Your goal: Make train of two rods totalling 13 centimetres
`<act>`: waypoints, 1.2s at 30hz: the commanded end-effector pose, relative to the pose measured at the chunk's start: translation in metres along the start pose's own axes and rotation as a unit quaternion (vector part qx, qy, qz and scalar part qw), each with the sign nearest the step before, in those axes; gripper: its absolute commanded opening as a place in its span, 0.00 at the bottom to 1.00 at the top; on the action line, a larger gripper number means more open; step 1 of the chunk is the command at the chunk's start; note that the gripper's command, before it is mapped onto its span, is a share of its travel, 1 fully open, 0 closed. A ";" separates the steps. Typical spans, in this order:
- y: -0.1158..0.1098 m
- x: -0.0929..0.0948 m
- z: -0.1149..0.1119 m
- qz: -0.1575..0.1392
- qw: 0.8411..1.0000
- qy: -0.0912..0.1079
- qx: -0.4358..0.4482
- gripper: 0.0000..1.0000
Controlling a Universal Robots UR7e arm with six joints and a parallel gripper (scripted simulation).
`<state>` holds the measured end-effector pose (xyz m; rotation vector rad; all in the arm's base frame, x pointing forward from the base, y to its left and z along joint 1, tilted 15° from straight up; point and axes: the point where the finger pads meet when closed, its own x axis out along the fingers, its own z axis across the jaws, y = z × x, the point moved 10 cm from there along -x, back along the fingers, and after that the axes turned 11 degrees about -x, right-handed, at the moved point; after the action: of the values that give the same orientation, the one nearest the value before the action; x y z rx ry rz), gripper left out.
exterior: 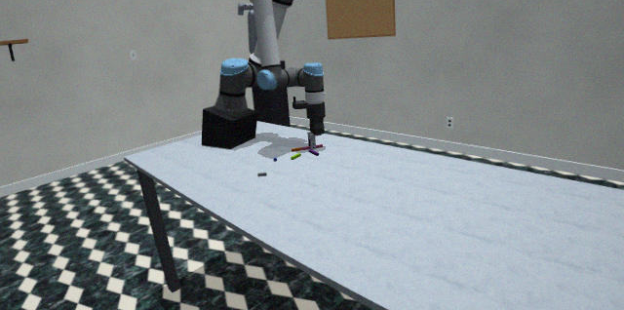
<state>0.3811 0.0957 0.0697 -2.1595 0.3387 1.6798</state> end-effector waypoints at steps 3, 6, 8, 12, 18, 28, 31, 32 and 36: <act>0.000 -0.001 0.000 0.000 1.000 0.001 0.000 0.54; 0.000 -0.004 0.000 0.000 1.000 0.001 0.000 0.54; 0.000 -0.007 0.000 0.000 1.000 0.001 0.000 0.54; 0.000 -0.016 0.000 0.000 1.000 0.001 0.000 0.54; 0.000 -0.029 0.000 0.000 1.000 0.001 0.000 0.54; 0.000 -0.066 0.000 0.000 1.000 0.001 0.000 0.54; 0.000 -0.075 0.000 0.000 1.000 0.001 0.000 0.54; 0.000 -0.075 0.000 0.000 1.000 0.001 0.000 0.54; 0.000 -0.082 0.000 0.000 1.000 0.001 0.000 0.54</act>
<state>0.3619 0.0924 0.1428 -2.1603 0.3384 1.6787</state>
